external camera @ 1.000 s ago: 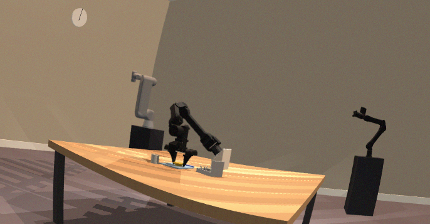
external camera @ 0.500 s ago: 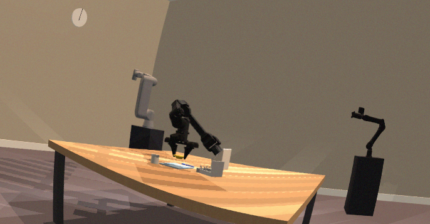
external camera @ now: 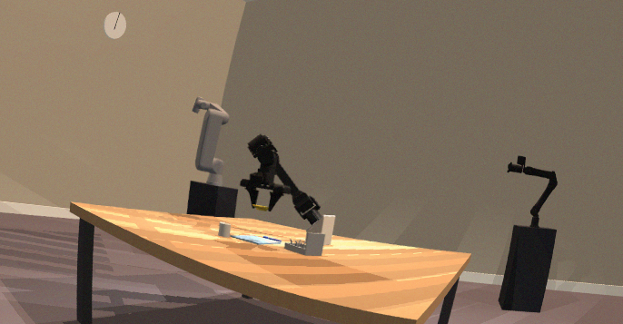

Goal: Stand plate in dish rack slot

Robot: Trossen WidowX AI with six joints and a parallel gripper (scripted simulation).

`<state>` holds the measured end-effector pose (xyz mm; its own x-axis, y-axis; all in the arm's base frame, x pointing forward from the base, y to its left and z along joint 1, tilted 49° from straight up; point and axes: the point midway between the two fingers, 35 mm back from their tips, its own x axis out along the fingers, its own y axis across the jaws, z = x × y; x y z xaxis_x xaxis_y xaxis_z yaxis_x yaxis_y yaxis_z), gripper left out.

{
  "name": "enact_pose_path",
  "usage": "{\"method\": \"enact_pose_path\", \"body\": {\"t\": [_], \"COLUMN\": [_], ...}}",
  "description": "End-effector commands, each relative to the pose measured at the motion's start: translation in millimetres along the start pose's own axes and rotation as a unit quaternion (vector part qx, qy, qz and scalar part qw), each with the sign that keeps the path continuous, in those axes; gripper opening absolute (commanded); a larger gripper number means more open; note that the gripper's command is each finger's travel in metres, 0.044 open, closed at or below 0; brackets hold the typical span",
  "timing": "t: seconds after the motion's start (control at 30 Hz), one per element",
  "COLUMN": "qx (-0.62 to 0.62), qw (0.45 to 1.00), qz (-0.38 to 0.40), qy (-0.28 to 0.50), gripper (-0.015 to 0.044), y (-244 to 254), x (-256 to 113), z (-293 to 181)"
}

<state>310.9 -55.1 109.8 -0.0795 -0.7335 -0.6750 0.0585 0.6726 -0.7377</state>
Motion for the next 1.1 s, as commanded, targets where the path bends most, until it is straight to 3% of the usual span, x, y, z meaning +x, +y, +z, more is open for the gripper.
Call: {"method": "enact_pose_path", "body": {"t": [0.0, 0.43, 1.07], "qx": [-0.004, -0.017, 0.236], "qw": [1.0, 1.0, 0.972], "qz": [0.002, -0.002, -0.009], "qy": [-0.003, -0.008, 0.021], "gripper": [0.0, 0.0, 0.0], "y": [1.1, 2.5, 107.8], "x": [-15.2, -57.9, -56.7], "z": [1.9, 1.8, -40.5]}}
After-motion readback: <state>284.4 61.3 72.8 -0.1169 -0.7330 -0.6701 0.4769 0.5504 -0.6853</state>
